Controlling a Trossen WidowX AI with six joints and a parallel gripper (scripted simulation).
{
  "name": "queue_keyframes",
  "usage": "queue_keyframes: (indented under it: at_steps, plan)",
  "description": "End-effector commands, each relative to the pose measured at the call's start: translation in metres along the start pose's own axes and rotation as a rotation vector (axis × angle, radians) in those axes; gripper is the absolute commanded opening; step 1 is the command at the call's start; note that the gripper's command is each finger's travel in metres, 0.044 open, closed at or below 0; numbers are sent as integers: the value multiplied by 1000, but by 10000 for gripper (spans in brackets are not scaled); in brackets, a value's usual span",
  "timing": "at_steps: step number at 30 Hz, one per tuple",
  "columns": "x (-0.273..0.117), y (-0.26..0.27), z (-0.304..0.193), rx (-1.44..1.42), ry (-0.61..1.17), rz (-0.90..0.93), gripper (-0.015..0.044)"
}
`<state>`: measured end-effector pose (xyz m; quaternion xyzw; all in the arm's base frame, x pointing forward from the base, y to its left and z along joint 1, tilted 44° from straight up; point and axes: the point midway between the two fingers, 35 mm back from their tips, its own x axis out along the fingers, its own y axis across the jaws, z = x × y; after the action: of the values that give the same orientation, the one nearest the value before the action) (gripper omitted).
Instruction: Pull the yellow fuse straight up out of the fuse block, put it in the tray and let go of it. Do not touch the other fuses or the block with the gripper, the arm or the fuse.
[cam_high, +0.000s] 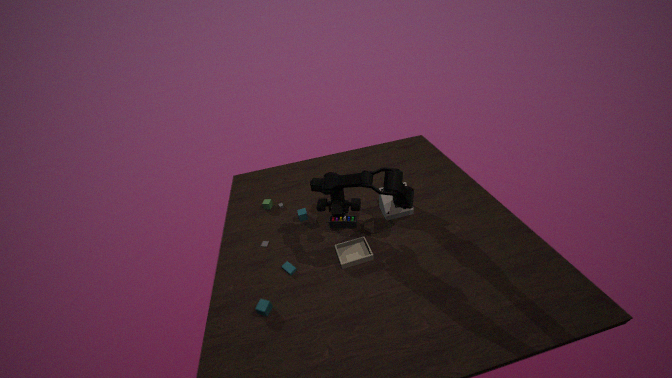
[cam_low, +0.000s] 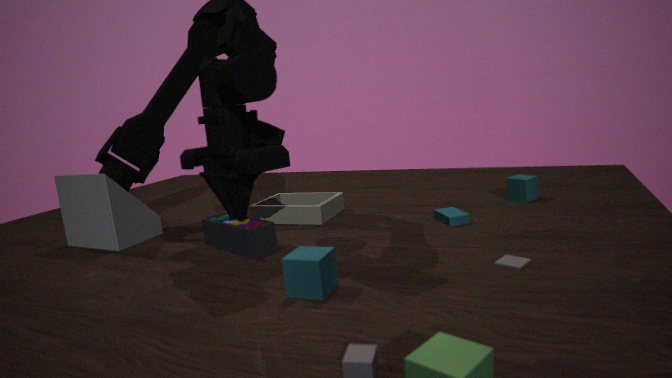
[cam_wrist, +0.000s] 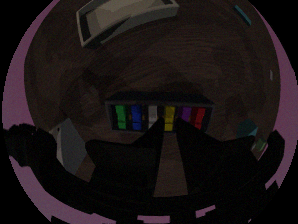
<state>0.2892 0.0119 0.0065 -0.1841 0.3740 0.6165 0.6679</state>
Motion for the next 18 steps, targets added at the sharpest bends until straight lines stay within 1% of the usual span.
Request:
queue_keyframes:
  at_steps: [1, 10, 18]
  plan:
    - [3, 0, 0, 5, -5, -1, 64]
    - [8, 0, 1, 5, -5, -1, 64]
    - [7, 0, 0, 0, 0, 0, 11]
